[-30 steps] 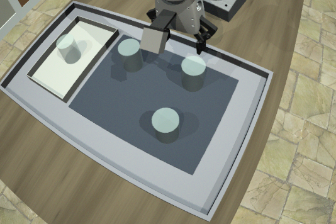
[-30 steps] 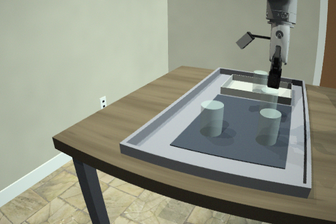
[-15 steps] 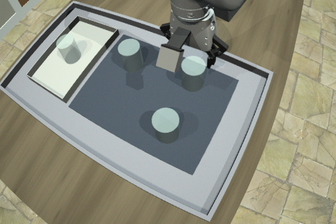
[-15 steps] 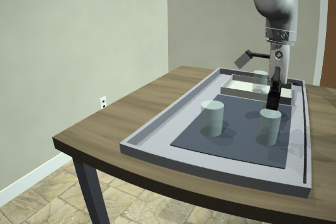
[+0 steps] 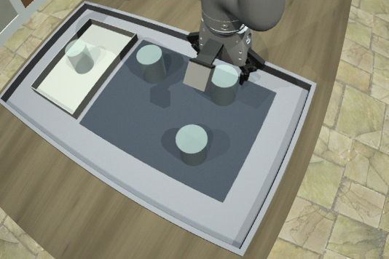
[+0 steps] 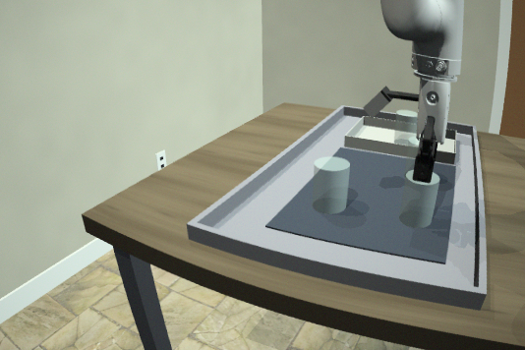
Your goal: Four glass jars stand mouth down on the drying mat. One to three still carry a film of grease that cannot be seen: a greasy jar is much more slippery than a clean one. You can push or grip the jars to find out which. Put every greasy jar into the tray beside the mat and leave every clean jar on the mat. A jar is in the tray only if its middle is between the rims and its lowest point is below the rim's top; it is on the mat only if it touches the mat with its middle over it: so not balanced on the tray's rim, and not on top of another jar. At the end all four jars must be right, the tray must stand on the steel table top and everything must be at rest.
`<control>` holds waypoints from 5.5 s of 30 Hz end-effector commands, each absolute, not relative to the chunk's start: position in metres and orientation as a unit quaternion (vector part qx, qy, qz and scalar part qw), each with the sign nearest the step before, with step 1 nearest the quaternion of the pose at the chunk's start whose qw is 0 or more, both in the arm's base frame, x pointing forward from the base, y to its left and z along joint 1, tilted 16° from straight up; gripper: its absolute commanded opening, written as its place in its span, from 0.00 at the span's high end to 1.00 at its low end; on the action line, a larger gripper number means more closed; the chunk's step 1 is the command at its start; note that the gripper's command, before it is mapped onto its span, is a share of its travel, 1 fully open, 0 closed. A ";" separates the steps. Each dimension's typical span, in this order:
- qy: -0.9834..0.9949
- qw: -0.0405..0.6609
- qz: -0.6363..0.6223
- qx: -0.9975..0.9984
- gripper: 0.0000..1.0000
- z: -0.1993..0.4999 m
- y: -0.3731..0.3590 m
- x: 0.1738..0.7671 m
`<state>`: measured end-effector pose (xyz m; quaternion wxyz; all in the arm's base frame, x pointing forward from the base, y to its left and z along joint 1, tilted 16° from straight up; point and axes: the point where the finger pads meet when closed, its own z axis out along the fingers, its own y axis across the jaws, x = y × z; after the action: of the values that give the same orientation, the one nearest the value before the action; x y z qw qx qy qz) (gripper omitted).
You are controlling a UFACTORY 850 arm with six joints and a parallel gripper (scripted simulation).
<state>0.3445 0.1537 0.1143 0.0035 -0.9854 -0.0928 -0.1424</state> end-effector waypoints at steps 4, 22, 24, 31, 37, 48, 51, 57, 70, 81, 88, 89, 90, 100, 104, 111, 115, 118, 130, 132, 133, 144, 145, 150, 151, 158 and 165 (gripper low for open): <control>-0.092 -0.006 -0.139 -0.986 0.00 0.101 0.154 0.349; -0.092 -0.006 -0.139 -0.986 0.00 0.070 0.155 0.358; -0.092 -0.006 -0.139 -0.986 0.00 0.070 0.155 0.358; -0.092 -0.006 -0.139 -0.986 0.10 0.070 0.155 0.358; -0.092 -0.006 -0.139 -0.986 0.10 0.070 0.155 0.358; -0.092 -0.006 -0.139 -0.986 0.14 0.070 0.155 0.358; -0.092 -0.006 -0.139 -0.986 0.14 0.070 0.155 0.358; -0.092 -0.006 -0.139 -0.986 0.14 0.070 0.155 0.358; -0.092 -0.006 -0.139 -0.986 0.17 0.070 0.155 0.358; -0.092 -0.006 -0.139 -0.986 0.20 0.070 0.155 0.358; -0.092 -0.006 -0.139 -0.986 0.20 0.070 0.155 0.358; -0.092 -0.006 -0.139 -0.986 0.20 0.070 0.155 0.358; -0.092 -0.006 -0.139 -0.986 0.20 0.070 0.155 0.358; -0.092 -0.006 -0.139 -0.986 0.23 0.070 0.155 0.358; -0.092 -0.006 -0.139 -0.986 0.23 0.070 0.155 0.358; -0.092 -0.006 -0.139 -0.986 0.23 0.070 0.155 0.358; -0.092 -0.006 -0.139 -0.986 0.26 0.070 0.155 0.358; -0.092 -0.006 -0.139 -0.986 0.26 0.070 0.155 0.358; -0.092 -0.006 -0.139 -0.986 0.29 0.070 0.155 0.358; -0.092 -0.006 -0.139 -0.986 0.29 0.070 0.155 0.358; -0.092 -0.006 -0.139 -0.986 0.29 0.070 0.155 0.358; -0.092 -0.006 -0.139 -0.986 0.29 0.070 0.155 0.358; -0.092 -0.006 -0.139 -0.986 0.29 0.070 0.155 0.358; -0.092 -0.006 -0.139 -0.986 0.32 0.070 0.155 0.358; -0.092 -0.006 -0.139 -0.986 0.32 0.070 0.155 0.358; -0.092 -0.006 -0.139 -0.986 0.32 0.070 0.155 0.358; -0.092 -0.006 -0.139 -0.986 0.35 0.070 0.155 0.358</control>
<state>0.3573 0.1546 0.0700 -0.0059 -0.9861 -0.0921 -0.1382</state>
